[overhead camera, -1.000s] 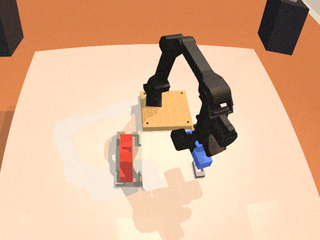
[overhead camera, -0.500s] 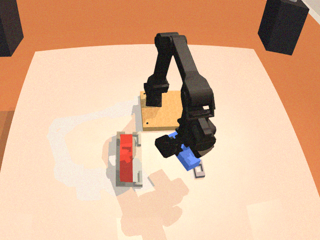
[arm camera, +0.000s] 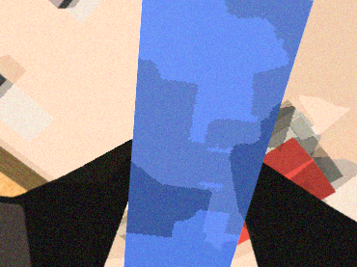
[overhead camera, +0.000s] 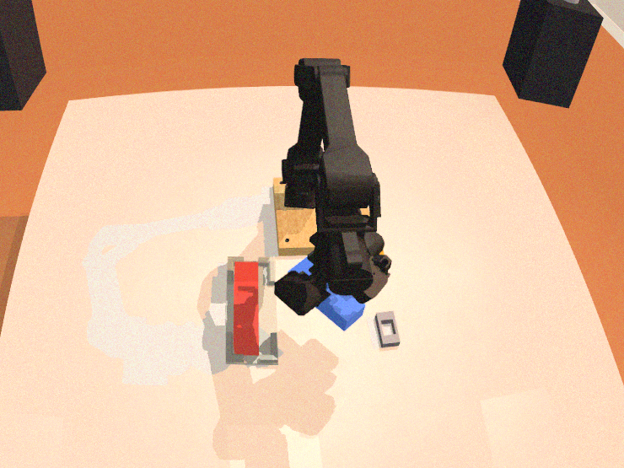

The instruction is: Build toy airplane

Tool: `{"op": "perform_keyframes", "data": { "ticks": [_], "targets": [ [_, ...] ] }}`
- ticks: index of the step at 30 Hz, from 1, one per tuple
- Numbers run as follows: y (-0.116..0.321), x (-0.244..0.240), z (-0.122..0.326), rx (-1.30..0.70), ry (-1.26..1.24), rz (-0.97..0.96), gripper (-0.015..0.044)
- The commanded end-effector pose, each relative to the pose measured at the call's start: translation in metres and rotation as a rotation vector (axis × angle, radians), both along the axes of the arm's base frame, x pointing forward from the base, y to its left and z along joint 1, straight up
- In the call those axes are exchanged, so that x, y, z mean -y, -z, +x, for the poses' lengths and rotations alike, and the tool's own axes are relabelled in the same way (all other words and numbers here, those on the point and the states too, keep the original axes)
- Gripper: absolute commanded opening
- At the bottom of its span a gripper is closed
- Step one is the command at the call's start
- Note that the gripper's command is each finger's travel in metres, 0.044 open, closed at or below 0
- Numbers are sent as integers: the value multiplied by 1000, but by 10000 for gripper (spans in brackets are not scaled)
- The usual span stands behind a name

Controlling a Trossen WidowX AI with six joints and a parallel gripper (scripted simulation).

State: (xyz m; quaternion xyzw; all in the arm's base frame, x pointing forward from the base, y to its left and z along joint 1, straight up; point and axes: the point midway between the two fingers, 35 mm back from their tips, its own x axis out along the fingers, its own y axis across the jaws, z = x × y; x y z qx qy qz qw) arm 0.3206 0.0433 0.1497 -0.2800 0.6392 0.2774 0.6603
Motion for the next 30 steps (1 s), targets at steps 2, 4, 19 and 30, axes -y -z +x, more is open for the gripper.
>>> {"op": "perform_keyframes", "data": {
  "ticks": [2, 4, 19, 30],
  "targets": [
    [2, 18, -5, 3, -95, -3, 0],
    [3, 25, -6, 3, -129, -5, 0],
    [13, 71, -20, 3, -395, -17, 0],
    [20, 102, -36, 1, -594, -26, 0]
  ]
}}
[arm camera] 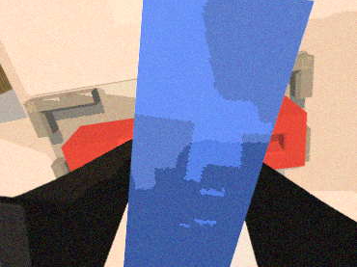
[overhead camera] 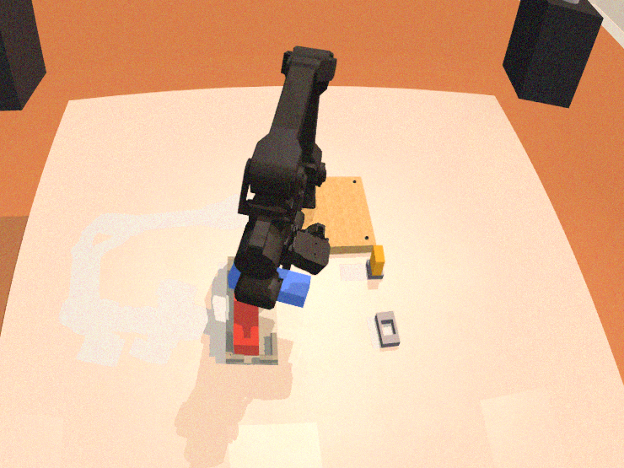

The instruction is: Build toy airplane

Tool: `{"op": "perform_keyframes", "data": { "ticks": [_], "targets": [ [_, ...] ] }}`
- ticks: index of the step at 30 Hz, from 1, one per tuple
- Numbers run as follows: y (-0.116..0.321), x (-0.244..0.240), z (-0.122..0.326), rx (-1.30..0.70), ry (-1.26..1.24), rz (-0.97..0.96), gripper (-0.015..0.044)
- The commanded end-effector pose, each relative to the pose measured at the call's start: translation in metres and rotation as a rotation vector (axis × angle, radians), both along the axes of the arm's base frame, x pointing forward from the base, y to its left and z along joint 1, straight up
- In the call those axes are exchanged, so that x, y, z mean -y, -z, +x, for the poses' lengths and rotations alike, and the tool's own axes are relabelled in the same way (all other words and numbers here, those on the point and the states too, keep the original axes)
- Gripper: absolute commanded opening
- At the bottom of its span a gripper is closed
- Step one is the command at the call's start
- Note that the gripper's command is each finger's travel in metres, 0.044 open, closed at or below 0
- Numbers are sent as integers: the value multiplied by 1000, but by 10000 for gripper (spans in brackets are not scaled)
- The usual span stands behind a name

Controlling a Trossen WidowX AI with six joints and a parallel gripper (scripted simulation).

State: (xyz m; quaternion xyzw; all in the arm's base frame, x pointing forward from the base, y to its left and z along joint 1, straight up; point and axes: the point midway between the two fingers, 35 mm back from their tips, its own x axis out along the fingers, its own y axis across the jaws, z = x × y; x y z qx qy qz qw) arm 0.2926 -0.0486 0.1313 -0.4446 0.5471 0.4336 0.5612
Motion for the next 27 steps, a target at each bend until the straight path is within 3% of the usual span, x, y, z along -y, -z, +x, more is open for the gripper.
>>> {"op": "perform_keyframes", "data": {
  "ticks": [1, 14, 21, 27],
  "targets": [
    [2, 13, -9, 2, -84, -3, 0],
    [11, 43, -30, 0, -299, -12, 0],
    [11, 43, -30, 0, -299, -12, 184],
    [11, 43, -30, 0, -299, -12, 195]
  ]
}}
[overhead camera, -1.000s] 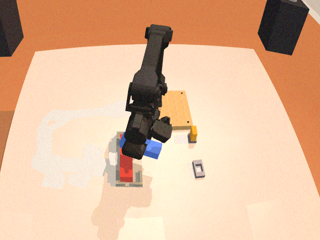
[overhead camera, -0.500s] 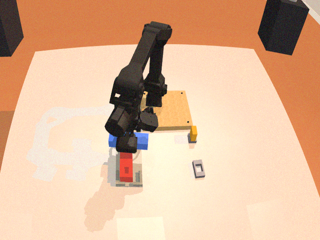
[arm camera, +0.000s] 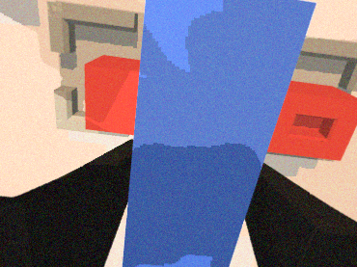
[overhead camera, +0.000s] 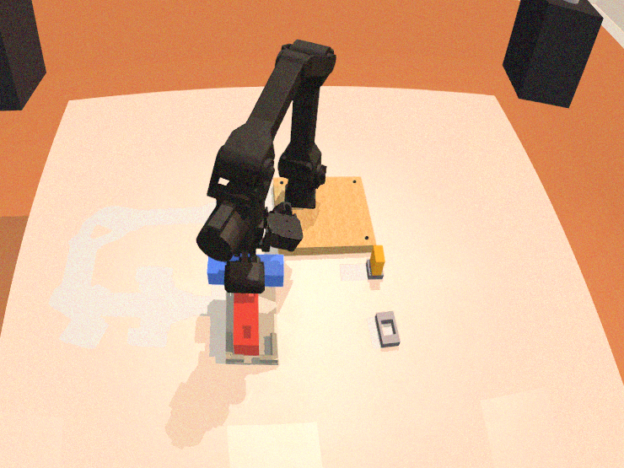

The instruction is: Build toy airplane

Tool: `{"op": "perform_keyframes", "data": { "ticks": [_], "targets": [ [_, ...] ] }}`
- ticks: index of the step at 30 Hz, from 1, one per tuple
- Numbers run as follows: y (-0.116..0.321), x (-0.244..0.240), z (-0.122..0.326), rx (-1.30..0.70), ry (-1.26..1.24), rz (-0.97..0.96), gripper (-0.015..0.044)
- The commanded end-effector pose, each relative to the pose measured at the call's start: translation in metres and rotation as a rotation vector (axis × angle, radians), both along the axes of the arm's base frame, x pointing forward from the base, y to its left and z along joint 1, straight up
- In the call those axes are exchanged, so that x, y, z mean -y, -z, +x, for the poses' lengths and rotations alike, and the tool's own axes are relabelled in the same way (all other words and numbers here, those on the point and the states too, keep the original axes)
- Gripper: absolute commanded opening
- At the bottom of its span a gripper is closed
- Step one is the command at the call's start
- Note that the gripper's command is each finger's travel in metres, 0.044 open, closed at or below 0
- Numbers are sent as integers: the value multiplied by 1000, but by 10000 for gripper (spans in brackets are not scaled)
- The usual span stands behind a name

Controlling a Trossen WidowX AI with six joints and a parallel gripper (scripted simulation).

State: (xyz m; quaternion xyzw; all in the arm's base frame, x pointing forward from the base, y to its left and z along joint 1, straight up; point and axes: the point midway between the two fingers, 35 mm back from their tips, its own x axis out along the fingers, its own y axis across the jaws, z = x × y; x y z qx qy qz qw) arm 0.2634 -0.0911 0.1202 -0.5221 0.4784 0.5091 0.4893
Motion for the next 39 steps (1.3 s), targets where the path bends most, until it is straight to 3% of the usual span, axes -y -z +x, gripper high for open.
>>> {"op": "perform_keyframes", "data": {
  "ticks": [1, 20, 39],
  "targets": [
    [0, 0, -1, 1, -5, -3, 195],
    [1, 0, -1, 1, -5, -3, 195],
    [31, 1, 0, 1, -5, -3, 195]
  ]
}}
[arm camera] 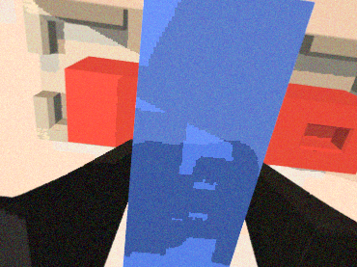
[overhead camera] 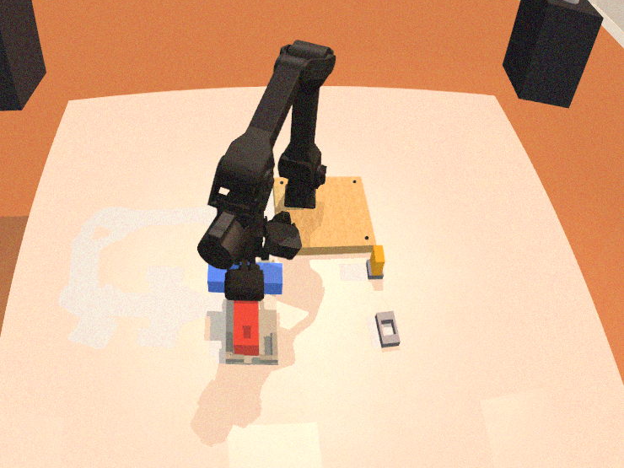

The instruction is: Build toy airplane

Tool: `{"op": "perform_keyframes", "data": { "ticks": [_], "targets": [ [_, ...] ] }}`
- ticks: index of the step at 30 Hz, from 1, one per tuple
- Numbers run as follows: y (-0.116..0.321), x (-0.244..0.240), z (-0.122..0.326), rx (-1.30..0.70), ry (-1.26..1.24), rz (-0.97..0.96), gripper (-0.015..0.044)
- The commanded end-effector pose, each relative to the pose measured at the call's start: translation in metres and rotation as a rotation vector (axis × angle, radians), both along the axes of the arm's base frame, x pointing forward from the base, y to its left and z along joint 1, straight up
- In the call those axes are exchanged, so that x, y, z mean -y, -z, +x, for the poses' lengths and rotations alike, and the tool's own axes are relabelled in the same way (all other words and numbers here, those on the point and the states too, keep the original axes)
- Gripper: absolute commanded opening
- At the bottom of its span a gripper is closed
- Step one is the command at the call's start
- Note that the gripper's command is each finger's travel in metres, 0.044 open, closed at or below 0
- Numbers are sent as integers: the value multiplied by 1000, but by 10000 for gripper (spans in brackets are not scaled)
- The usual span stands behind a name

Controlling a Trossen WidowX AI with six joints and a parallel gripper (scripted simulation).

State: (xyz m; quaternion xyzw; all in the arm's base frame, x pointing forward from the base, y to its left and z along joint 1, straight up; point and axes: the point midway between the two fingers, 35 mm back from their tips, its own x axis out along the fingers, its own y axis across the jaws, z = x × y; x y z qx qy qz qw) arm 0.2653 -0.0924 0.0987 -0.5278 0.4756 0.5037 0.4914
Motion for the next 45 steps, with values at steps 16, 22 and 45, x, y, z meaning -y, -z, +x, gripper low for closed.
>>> {"op": "perform_keyframes", "data": {
  "ticks": [16, 22, 45],
  "targets": [
    [18, 0, -2, -15, -4, 3, 195],
    [18, 0, -3, -15, -4, 3, 195],
    [16, 0, -2, -9, 0, 3, 319]
  ]
}}
